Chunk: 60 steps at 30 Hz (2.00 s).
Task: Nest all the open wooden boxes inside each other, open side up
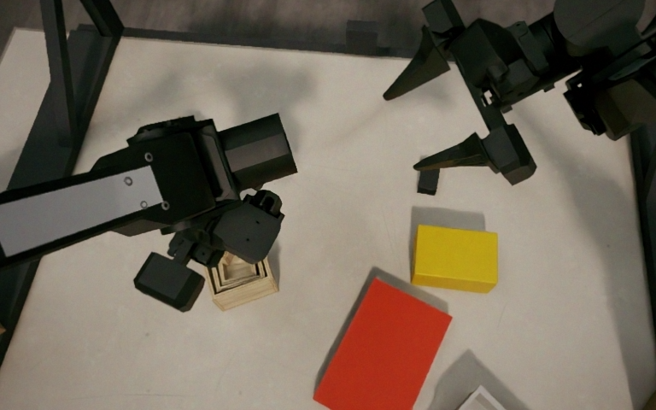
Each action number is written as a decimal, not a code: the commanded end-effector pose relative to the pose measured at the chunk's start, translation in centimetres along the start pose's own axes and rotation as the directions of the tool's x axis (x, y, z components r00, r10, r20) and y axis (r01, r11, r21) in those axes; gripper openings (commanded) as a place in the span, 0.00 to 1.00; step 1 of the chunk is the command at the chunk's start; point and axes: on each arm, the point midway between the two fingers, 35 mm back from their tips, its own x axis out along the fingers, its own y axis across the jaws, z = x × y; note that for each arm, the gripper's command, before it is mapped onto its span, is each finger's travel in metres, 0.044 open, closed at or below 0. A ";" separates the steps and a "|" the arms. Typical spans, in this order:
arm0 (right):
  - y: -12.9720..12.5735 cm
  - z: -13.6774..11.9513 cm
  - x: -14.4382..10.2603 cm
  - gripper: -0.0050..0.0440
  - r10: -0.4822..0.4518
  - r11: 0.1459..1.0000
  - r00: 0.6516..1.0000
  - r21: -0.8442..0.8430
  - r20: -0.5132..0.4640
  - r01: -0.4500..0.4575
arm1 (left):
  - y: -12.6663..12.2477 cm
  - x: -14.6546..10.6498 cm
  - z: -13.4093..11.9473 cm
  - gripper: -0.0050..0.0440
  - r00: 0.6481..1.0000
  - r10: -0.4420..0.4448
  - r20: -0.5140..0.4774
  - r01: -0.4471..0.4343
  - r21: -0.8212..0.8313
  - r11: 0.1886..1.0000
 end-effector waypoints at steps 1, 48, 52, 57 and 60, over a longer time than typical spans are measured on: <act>0.3 0.7 -0.6 0.30 0.014 0.986 1.000 0.167 0.015 -0.017 | -0.3 0.0 0.5 0.92 1.000 0.000 0.004 0.000 -0.017 1.000; 0.3 0.7 -0.6 0.30 0.014 -0.029 1.000 0.999 0.015 -0.015 | -0.3 0.0 0.5 0.92 1.000 0.000 0.004 0.000 -0.017 1.000; 0.3 0.7 -0.6 0.30 0.014 -0.168 1.000 0.986 0.015 -0.012 | -0.3 0.0 0.5 0.92 1.000 0.000 0.004 0.000 -0.017 1.000; 0.3 0.7 -0.6 0.30 0.014 -0.337 1.000 0.942 0.015 -0.009 | -0.3 0.0 0.5 0.92 1.000 0.000 0.004 0.000 -0.017 1.000; 0.3 0.7 -0.6 0.30 0.014 -0.434 1.000 0.901 0.015 -0.007 | -0.3 0.0 0.5 0.92 1.000 0.000 0.004 0.000 -0.017 1.000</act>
